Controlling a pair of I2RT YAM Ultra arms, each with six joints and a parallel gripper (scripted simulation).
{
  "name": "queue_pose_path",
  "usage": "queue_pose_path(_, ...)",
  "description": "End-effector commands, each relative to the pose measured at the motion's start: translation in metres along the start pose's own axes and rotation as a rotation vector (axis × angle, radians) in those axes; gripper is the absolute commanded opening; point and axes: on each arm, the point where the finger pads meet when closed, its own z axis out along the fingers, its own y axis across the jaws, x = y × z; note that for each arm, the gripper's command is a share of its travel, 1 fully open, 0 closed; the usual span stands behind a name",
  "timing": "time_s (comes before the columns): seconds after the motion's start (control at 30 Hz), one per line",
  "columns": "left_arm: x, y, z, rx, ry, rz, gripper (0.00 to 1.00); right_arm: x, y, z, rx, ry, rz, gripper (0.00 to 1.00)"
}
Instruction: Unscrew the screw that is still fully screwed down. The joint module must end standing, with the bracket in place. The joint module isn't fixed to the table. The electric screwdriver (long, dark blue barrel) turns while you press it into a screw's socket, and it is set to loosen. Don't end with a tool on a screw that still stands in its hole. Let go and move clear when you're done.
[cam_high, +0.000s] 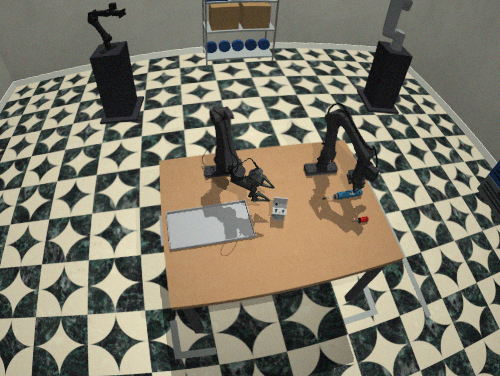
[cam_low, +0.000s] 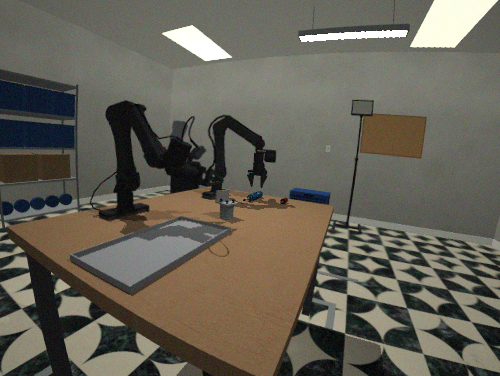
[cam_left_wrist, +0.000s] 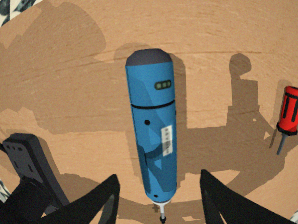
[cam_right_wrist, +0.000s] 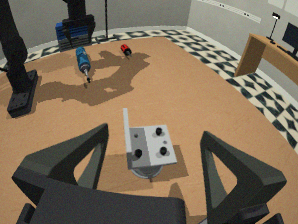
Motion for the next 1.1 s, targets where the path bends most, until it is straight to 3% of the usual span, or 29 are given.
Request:
queue_pose_path(0.0,0.000,0.000,-0.002,0.000,0.000,0.002,0.65,-0.012,-0.004,-0.004,-0.001,-0.004,-0.012,0.86)
queue_pose_path(0.37,0.000,0.000,-0.002,0.000,0.000,0.002,0.65,-0.021,-0.003,-0.006,-0.001,-0.004,-0.012,0.86)
queue_pose_path(0.5,0.000,0.000,-0.002,0.000,0.000,0.002,0.65,-0.009,0.000,-0.003,-0.008,0.015,0.014,0.86)
queue_pose_path(0.9,0.000,0.000,-0.002,0.000,0.000,0.002,0.65,-0.015,-0.035,0.042,0.053,0.129,0.178,0.86)
queue_pose_path(1.07,0.000,0.000,-0.002,0.000,0.000,0.002,0.65,-0.015,-0.035,0.042,0.053,0.129,0.178,0.86)
